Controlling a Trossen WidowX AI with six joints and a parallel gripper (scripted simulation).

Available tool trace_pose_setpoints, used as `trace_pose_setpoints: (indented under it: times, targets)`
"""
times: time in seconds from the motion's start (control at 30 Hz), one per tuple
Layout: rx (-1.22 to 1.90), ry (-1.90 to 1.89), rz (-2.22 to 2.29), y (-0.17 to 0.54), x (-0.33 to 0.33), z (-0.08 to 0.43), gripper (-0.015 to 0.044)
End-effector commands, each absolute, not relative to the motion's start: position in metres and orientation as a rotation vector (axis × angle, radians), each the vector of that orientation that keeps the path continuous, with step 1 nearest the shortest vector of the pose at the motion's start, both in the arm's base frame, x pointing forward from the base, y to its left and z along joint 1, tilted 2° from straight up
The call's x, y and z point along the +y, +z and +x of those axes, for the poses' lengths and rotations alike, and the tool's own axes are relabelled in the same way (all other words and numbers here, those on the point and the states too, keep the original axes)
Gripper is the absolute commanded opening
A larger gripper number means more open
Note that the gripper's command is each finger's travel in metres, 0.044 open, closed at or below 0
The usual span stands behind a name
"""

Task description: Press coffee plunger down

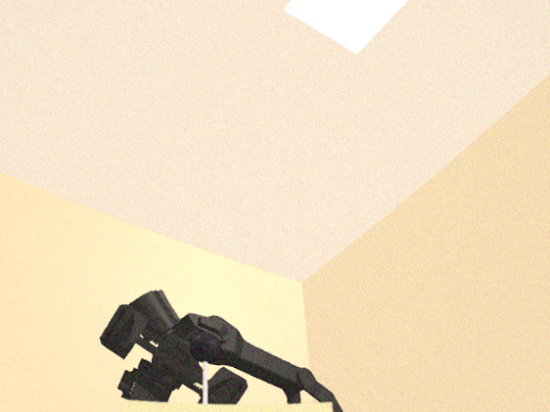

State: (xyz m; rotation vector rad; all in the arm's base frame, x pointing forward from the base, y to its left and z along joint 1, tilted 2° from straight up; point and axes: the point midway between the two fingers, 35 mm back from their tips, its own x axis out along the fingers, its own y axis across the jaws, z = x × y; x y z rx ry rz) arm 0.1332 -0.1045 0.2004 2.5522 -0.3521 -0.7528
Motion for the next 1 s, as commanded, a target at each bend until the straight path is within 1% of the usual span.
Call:
trace_pose_setpoints:
  times: [0.0, 0.27, 0.6, 0.7, 0.77, 0.97]
  targets:
    - [0.034, -0.778, 1.825, 0.218, -0.099, 0.146, 0.044]
    - [0.348, -0.638, 0.953, 0.246, -0.09, 0.164, 0.044]
    - [0.48, -0.459, 0.233, 0.281, -0.074, 0.182, 0.044]
    - [0.505, -0.422, 0.091, 0.284, -0.073, 0.183, 0.044]
    - [0.507, -0.419, 0.08, 0.282, -0.073, 0.183, 0.044]
    - [0.507, -0.419, 0.08, 0.246, -0.074, 0.183, 0.044]
